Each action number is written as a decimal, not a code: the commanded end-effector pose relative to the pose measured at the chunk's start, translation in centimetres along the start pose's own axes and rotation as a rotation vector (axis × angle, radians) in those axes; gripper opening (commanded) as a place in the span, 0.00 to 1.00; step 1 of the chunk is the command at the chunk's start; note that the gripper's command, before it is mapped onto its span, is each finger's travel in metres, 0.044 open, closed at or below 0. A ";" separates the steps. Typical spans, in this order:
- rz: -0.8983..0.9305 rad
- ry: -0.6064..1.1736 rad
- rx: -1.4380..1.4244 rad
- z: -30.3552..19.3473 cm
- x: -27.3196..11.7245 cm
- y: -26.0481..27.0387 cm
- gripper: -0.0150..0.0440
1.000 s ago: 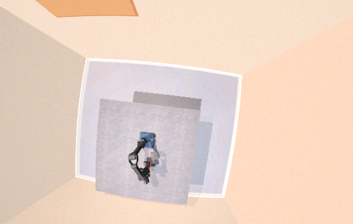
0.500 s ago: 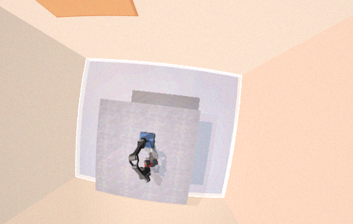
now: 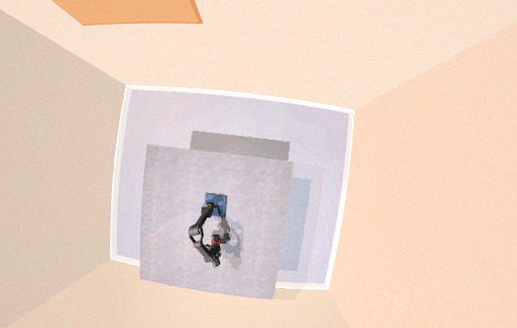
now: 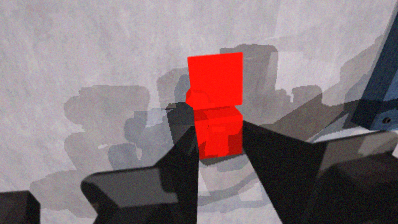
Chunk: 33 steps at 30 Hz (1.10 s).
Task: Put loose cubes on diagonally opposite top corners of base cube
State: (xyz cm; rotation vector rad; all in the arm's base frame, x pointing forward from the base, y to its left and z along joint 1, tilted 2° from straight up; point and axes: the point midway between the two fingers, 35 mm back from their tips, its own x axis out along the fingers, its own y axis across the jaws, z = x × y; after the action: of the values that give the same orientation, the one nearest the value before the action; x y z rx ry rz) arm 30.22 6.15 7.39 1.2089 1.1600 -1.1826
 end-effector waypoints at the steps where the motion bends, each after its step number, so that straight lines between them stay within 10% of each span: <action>1: 0.002 -0.004 -0.007 0.0 0.1 0.0 0.43; 8: 0.002 -0.004 -0.007 0.0 0.1 0.0 0.43; 12: 0.002 -0.004 -0.007 0.0 0.1 0.0 0.60; 33: -0.001 0.000 0.000 0.0 -2.1 0.0 0.60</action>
State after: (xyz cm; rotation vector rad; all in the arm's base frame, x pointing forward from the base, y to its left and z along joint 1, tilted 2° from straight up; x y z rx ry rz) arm 29.87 6.12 8.81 1.2005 1.1673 -1.1907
